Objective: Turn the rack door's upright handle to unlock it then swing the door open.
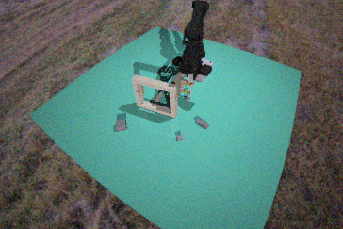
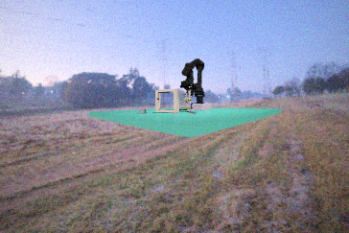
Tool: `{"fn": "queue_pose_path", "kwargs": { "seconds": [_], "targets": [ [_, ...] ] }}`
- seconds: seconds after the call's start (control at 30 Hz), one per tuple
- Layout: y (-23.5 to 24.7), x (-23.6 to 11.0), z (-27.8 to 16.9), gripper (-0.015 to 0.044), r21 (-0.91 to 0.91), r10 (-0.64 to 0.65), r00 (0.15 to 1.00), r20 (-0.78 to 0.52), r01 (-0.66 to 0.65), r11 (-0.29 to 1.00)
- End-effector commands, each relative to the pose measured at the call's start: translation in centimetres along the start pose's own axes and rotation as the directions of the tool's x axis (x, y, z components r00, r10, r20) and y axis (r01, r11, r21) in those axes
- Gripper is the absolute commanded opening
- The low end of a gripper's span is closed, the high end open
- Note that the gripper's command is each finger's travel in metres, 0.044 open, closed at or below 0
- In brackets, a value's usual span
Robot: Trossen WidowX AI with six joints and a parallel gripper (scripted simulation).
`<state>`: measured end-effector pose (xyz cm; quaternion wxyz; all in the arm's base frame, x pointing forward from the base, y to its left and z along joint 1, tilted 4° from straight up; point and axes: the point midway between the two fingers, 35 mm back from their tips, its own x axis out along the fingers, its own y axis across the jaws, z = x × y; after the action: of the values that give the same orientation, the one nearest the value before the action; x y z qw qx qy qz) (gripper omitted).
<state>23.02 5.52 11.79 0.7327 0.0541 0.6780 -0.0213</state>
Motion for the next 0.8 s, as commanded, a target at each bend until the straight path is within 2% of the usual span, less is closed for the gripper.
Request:
{"fn": "queue_pose_path", "kwargs": {
  "seconds": [0.0, 0.07, 0.77],
  "targets": [
    [0.0, 0.0, 0.0, 0.0245, 0.006, -0.001, 1.0, 0.0, 0.001, 1.0],
    [0.0, 0.0, 0.0, 0.0281, 0.006, -0.001, 1.0, 0.0, 0.001, 1.0],
    [0.1, -2.5, 0.2, 0.0281, 0.006, -0.001, 1.0, 0.0, 0.001, 1.0]
  ]
}}
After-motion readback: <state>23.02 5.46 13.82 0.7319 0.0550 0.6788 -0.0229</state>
